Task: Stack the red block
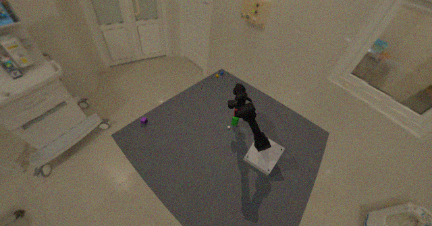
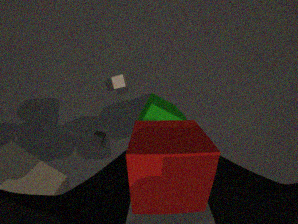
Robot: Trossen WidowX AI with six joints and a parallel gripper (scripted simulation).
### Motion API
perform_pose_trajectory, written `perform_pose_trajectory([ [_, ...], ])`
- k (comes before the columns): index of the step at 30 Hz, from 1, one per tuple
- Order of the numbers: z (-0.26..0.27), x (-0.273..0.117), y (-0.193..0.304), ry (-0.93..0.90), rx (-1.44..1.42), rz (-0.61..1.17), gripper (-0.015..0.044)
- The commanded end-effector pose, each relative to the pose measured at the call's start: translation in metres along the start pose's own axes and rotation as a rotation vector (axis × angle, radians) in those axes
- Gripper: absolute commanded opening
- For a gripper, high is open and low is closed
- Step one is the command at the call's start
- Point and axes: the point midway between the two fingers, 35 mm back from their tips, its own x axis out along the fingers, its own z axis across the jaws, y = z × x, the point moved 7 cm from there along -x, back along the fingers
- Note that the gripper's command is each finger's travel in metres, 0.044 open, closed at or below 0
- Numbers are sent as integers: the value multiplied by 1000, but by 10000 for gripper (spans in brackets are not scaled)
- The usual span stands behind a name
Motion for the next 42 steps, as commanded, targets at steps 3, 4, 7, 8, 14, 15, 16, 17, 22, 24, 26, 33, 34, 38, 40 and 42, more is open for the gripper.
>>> perform_pose_trajectory([
  [3,0,20,2,-4,4,-2,0],
  [4,1,24,2,-4,4,-2,0],
  [7,1,28,2,-4,4,-2,0],
  [8,1,27,2,-4,4,-2,0],
  [14,1,28,2,-4,4,-2,0],
  [15,1,28,2,-4,4,-2,0],
  [16,1,28,2,-4,4,-2,0],
  [17,1,28,2,-4,4,-2,0],
  [22,1,28,2,-4,4,-2,0],
  [24,1,28,2,-4,4,-2,0],
  [26,1,28,2,-4,4,-2,0],
  [33,1,28,2,-5,1,2,52],
  [34,1,28,2,-5,1,2,79],
  [38,1,28,2,-5,1,2,184],
  [40,1,28,2,-5,1,2,236],
  [42,1,28,2,-5,1,2,289],
])
